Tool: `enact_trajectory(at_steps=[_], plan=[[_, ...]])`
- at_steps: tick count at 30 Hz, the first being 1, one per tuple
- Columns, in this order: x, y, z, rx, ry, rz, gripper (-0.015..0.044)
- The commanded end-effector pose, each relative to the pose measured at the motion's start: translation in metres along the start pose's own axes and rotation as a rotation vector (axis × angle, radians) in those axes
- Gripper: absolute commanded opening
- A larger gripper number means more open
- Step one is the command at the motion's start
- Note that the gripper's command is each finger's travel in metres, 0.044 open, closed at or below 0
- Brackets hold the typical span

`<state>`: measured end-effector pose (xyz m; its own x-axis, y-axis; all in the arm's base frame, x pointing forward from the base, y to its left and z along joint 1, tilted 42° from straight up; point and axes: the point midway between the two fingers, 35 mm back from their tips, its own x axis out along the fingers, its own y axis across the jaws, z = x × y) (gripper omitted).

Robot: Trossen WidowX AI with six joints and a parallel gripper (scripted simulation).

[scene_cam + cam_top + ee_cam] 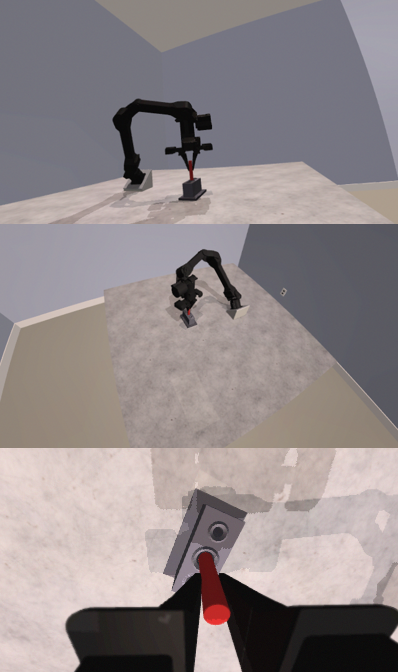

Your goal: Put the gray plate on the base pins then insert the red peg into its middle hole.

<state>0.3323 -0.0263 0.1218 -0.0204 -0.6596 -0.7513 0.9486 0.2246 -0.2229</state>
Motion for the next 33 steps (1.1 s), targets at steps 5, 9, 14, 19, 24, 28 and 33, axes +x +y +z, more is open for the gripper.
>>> enact_trajectory(at_steps=[5, 9, 14, 19, 24, 28, 33], plan=[[0.0, 0.0, 0.0, 0.0, 0.0, 0.0, 0.015], [0.0, 0.0, 0.0, 0.0, 0.0, 0.0, 0.015], [0.0, 0.0, 0.0, 0.0, 0.0, 0.0, 0.015], [-0.003, 0.0, 0.0, -0.006, -0.003, 0.001, 0.015], [-0.007, -0.001, -0.001, -0.008, -0.004, 0.001, 0.015], [-0.01, -0.001, -0.001, -0.009, -0.004, 0.001, 0.015], [-0.013, -0.002, -0.002, -0.009, -0.004, 0.001, 0.015]])
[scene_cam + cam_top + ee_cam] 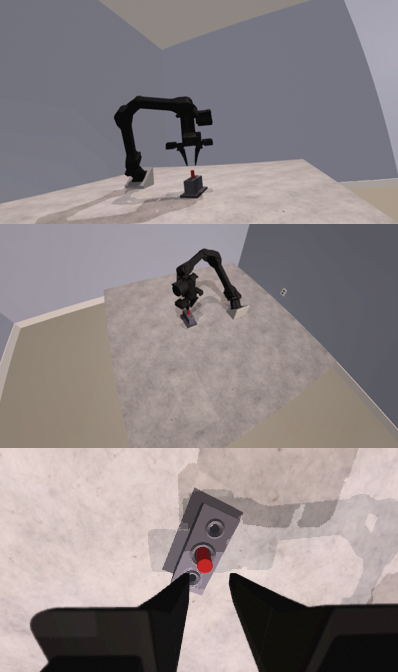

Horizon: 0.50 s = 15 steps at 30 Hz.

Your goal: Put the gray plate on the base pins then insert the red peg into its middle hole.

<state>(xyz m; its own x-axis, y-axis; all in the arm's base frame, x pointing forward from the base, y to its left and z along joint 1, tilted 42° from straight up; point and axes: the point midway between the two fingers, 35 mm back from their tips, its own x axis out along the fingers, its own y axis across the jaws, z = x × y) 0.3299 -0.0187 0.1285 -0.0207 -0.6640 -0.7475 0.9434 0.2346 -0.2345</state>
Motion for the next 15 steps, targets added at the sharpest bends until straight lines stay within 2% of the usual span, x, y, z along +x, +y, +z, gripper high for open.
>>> enact_trajectory(at_steps=[1, 15], plan=[[-0.0033, 0.0, 0.0001, 0.007, 0.001, 0.003, 0.015], [-0.0116, -0.0016, -0.0007, 0.007, 0.002, 0.003, 0.015]])
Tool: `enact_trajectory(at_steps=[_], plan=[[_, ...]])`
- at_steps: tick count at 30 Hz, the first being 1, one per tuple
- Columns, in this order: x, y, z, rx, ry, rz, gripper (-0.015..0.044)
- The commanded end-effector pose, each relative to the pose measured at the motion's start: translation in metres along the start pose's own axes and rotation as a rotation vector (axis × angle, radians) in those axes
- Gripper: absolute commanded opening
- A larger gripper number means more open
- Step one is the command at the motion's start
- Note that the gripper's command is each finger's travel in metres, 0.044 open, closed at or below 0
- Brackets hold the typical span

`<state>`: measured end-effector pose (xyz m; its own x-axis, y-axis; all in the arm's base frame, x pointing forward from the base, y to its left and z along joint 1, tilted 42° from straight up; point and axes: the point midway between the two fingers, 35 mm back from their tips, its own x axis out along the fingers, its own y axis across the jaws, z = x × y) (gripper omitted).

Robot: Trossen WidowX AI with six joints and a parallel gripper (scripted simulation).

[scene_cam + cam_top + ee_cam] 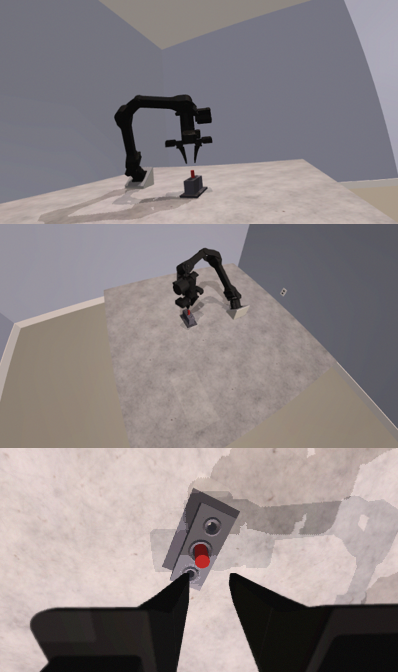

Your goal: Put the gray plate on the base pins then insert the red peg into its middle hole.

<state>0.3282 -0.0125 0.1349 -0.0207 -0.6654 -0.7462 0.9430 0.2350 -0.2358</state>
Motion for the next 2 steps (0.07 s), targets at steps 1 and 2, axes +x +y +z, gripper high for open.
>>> enact_trajectory(at_steps=[1, 2], plan=[[-0.0033, 0.0, 0.0002, 0.008, 0.003, 0.004, 0.015], [-0.0039, -0.0001, 0.0001, 0.008, 0.004, 0.004, 0.015]])
